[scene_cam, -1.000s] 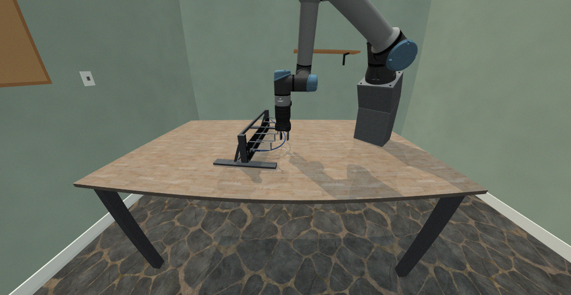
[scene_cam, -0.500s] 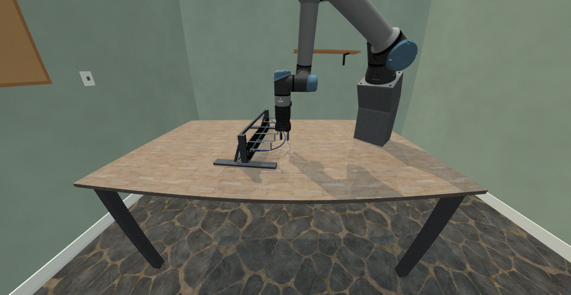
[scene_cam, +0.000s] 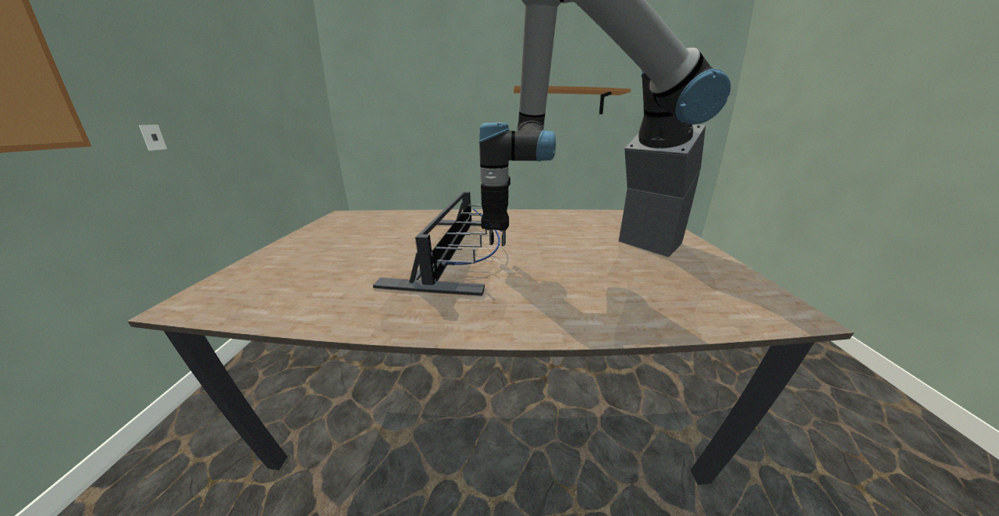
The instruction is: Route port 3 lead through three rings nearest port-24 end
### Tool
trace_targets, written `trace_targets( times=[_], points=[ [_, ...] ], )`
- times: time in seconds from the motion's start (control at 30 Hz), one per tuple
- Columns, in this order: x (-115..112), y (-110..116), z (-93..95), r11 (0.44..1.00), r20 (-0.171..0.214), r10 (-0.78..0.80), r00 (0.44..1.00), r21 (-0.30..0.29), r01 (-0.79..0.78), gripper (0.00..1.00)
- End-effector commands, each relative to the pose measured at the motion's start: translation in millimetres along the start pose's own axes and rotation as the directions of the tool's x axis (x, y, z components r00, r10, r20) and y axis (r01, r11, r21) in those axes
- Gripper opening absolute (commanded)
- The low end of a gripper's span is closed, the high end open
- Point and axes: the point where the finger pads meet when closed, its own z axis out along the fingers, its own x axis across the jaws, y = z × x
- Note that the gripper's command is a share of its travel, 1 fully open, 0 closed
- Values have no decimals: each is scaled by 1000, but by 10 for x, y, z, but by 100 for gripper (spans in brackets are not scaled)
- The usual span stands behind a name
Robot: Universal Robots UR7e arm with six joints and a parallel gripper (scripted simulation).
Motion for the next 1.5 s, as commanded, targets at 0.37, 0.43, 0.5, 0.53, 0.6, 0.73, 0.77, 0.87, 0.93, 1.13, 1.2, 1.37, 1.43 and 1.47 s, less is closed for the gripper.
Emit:
trace_targets(
  times=[0.37, 0.43, 0.5, 0.53, 0.6, 0.73, 0.77, 0.87, 0.93, 1.13, 1.2, 1.37, 1.43, 1.47],
  points=[
    [-11, 7, 6, 1000, 2, -1, 1000, 0, 1, 67],
    [-11, 7, 11, 1000, 2, -1, 1000, 0, 1, 67],
    [-13, 8, 16, 1000, 2, -2, 1000, 0, 2, 67],
    [-14, 9, 18, 1000, 2, -2, 1000, 0, 2, 67],
    [-17, 12, 23, 1000, 3, -2, 1000, -1, 2, 67],
    [-16, 13, 40, 1000, 3, -2, 1000, -1, 2, 67],
    [-16, 14, 44, 1000, 3, -2, 1000, -1, 2, 67],
    [-16, 11, 49, 1000, 3, -2, 1000, 0, 2, 67],
    [-17, 12, 60, 1000, 3, -2, 1000, -1, 2, 67],
    [-15, 15, 97, 1000, 3, -2, 1000, -1, 2, 67],
    [-15, 15, 110, 1000, 3, -2, 1000, -1, 2, 67],
    [-15, 15, 136, 1000, 3, -2, 1000, -1, 2, 67],
    [-17, 12, 142, 1000, 3, -2, 1000, -1, 2, 67],
    [-17, 12, 148, 1000, 3, -2, 1000, -1, 2, 67]
  ],
)
